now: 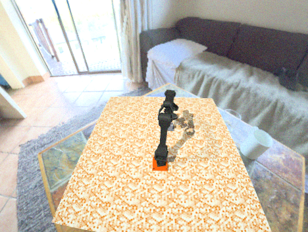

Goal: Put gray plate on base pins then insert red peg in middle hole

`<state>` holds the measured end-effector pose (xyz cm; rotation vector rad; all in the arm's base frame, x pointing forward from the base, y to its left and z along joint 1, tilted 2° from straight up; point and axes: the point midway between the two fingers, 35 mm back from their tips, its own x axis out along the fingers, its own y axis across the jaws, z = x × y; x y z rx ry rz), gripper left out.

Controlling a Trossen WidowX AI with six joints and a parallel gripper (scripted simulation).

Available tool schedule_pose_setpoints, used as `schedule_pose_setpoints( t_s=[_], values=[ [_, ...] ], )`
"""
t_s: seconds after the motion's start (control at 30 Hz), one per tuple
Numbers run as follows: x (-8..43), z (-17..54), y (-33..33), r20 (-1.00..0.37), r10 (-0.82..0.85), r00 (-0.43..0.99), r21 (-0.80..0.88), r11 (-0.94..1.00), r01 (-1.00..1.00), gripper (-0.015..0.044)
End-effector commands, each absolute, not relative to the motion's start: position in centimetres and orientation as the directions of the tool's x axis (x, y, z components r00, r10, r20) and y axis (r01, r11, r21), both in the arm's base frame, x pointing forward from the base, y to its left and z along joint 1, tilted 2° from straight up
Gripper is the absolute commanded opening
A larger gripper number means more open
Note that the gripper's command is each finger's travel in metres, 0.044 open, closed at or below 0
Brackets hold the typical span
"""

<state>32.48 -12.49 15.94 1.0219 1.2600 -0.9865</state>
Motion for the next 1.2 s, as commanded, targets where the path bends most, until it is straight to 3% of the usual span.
schedule_pose_setpoints(
  t_s=[0.0,1.17],
  values=[
    [32.5,16.0,-12.4,-0.998,-0.021,0.063,0.056,0.258,0.965,0.0000],
    [32.6,14.3,-12.5,-0.998,-0.019,0.065,0.058,0.260,0.964,0.0000]
  ],
)
